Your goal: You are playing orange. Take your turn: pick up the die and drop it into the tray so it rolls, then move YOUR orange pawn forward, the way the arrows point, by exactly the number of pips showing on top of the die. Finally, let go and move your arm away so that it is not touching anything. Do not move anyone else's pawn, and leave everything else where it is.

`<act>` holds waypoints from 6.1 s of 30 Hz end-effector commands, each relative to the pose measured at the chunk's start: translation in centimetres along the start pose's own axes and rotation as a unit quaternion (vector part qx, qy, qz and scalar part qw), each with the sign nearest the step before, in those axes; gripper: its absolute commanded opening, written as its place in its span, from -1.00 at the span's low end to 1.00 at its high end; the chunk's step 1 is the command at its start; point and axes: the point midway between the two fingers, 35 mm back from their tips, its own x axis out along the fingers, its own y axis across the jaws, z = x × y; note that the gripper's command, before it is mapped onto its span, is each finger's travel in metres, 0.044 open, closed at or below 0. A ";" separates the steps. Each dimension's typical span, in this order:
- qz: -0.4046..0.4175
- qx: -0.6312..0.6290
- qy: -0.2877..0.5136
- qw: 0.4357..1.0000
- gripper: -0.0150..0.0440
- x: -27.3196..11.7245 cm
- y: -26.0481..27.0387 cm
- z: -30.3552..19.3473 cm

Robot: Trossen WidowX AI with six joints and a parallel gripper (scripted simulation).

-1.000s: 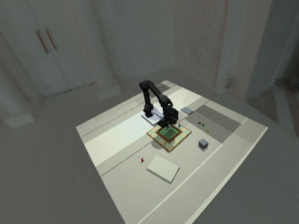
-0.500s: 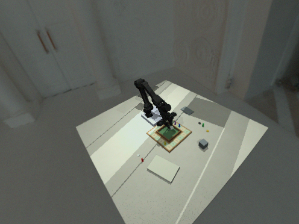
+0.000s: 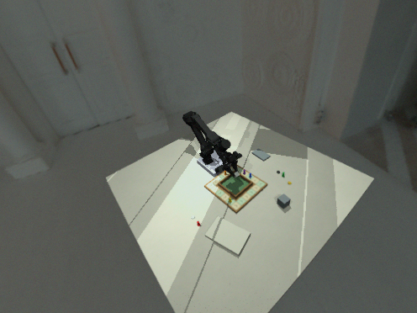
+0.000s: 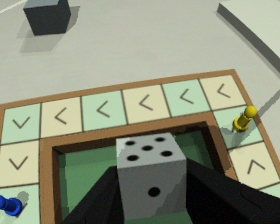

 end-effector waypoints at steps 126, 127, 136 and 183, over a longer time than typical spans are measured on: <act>-0.018 0.038 0.410 0.911 -0.49 -2.2 1.4 -12.4; -0.018 0.038 0.410 0.911 -0.49 -2.4 1.4 -12.0; -0.018 0.038 0.410 0.911 -0.49 -4.7 1.4 -8.3; -0.023 0.034 0.407 0.913 -0.49 0.7 -10.3 -2.1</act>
